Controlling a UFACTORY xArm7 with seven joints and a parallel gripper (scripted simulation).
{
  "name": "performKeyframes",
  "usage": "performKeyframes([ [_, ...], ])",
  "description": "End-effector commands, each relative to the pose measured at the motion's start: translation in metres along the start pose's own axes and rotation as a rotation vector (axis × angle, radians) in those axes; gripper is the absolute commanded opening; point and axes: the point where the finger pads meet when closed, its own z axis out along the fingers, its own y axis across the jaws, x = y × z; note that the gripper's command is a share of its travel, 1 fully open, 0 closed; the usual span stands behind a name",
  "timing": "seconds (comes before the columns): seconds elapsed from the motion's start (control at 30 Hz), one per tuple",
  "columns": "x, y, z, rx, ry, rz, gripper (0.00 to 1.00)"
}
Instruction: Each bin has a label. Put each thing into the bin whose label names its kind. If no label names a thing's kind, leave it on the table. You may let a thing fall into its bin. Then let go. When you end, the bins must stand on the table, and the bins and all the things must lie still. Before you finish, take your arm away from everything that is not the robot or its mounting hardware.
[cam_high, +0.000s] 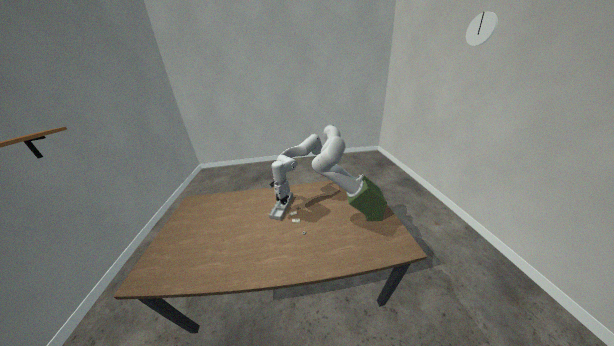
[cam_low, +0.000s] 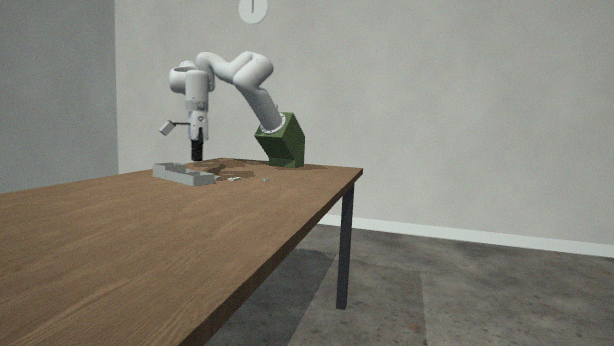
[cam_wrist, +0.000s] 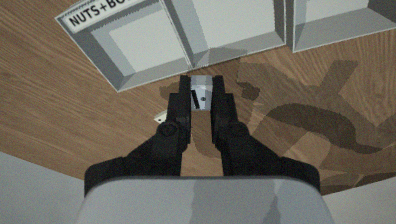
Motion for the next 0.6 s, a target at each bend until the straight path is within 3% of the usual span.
performKeyframes([
  [0.0, 0.022, 0.011, 0.000, -0.001, 0.003, 0.157, 0.00],
  [0.13, 0.039, 0.021, -0.001, 0.000, 0.003, 0.308, 0.00],
  [0.2, 0.039, 0.021, -0.001, 0.000, 0.003, 0.308, 0.00],
  [0.23, 0.039, 0.021, -0.001, 0.000, 0.003, 0.416, 0.00],
  [0.57, 0.039, 0.021, -0.001, 0.006, -0.002, 0.727, 0.00],
])
